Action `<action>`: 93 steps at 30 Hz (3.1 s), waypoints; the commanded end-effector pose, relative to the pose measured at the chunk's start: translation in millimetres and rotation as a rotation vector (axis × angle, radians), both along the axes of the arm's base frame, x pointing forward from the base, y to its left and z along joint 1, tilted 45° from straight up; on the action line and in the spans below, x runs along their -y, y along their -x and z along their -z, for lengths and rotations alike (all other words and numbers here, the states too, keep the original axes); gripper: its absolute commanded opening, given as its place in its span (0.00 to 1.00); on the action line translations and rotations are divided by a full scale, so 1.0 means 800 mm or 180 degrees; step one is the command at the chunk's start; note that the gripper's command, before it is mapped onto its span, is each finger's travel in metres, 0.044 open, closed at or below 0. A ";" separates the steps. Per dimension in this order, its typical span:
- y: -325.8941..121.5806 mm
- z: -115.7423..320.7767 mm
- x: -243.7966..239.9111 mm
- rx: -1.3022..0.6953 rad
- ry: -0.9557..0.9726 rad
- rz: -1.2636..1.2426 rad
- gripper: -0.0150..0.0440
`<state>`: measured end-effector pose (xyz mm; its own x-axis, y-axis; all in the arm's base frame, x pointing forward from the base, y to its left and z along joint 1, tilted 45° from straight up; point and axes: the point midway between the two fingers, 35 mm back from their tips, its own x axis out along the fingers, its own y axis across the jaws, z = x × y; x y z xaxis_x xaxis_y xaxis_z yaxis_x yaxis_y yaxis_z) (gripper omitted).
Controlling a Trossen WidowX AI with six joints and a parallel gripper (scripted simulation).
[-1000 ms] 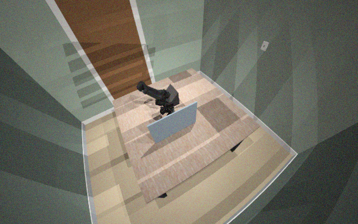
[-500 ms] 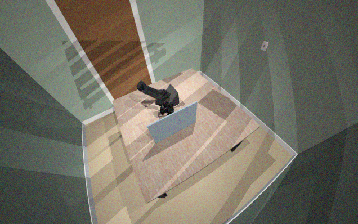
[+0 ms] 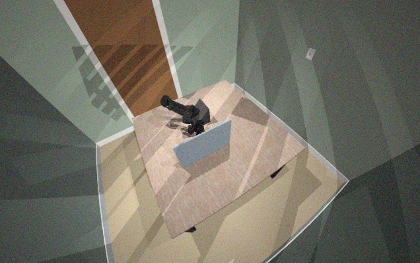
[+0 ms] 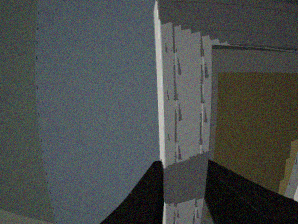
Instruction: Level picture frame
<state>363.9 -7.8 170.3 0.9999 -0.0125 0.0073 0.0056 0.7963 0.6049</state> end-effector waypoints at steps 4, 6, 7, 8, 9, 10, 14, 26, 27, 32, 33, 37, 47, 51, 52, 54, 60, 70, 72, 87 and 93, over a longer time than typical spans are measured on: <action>0.000 -0.002 -0.003 0.0005 -0.0005 -0.0006 0.25; 0.000 -0.003 -0.004 0.0005 -0.0005 -0.0006 0.25; 0.000 -0.003 -0.004 0.0005 -0.0005 -0.0006 0.25; 0.000 -0.003 -0.004 0.0005 -0.0005 -0.0006 0.25; 0.000 -0.003 -0.005 0.0005 -0.0005 -0.0006 0.25; 0.000 -0.004 -0.005 0.0005 -0.0006 -0.0006 0.25; 0.000 -0.005 -0.006 0.0005 -0.0006 -0.0006 0.25; 0.000 -0.006 -0.008 0.0005 -0.0006 -0.0006 0.25; 0.000 -0.006 -0.008 0.0005 -0.0006 -0.0006 0.25; 0.000 -0.005 -0.007 0.0005 -0.0006 -0.0006 0.25; 0.000 -0.005 -0.007 0.0005 -0.0006 -0.0006 0.25; 0.000 -0.005 -0.007 0.0005 -0.0006 -0.0006 0.25; 0.000 -0.006 -0.007 0.0005 -0.0006 -0.0006 0.25; 0.000 -0.006 -0.006 0.0005 -0.0006 -0.0006 0.25; 0.000 -0.006 -0.006 0.0005 -0.0006 -0.0006 0.25; 0.000 -0.006 -0.007 0.0005 -0.0006 -0.0006 0.25; 0.000 -0.008 -0.007 0.0005 -0.0006 -0.0006 0.25; 0.000 -0.009 -0.006 0.0005 -0.0006 -0.0006 0.25; 0.000 -0.009 -0.006 0.0005 -0.0006 -0.0006 0.25; 0.000 -0.015 -0.003 0.0006 -0.0005 -0.0006 0.25; 0.000 -0.014 -0.002 0.0006 -0.0005 -0.0006 0.25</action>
